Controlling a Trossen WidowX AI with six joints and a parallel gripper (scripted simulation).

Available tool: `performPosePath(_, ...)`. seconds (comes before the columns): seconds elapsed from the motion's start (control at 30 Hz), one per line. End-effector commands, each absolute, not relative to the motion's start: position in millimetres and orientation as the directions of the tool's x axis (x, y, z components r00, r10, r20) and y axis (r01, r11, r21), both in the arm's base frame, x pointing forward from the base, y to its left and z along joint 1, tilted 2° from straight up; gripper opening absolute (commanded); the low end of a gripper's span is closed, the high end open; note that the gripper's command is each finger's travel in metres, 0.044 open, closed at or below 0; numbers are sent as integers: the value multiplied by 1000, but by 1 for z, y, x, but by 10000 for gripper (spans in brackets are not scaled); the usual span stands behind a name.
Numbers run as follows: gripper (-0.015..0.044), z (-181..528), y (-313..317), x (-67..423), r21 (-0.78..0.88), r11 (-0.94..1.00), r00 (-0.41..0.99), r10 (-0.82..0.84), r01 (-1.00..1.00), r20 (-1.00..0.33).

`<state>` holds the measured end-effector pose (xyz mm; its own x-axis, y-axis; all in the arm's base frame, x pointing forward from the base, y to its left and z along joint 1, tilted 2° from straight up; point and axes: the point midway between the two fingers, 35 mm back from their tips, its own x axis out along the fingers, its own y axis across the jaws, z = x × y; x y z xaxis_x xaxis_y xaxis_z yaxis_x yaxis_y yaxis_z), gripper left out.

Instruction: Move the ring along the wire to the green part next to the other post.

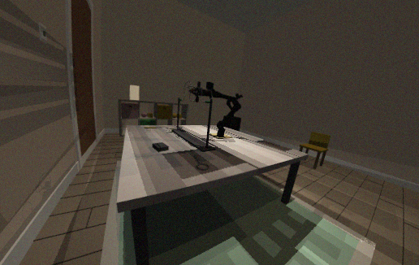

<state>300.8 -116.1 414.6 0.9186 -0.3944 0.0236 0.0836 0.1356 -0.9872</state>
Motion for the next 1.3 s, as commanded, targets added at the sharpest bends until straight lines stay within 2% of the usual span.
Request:
performPosePath(0.0, -150, 415, -116, 300, -992, 90, 920, -390, 87, 45)
performPosePath(1.27, -150, 430, -116, 301, -917, -373, 912, -310, 143, 269)
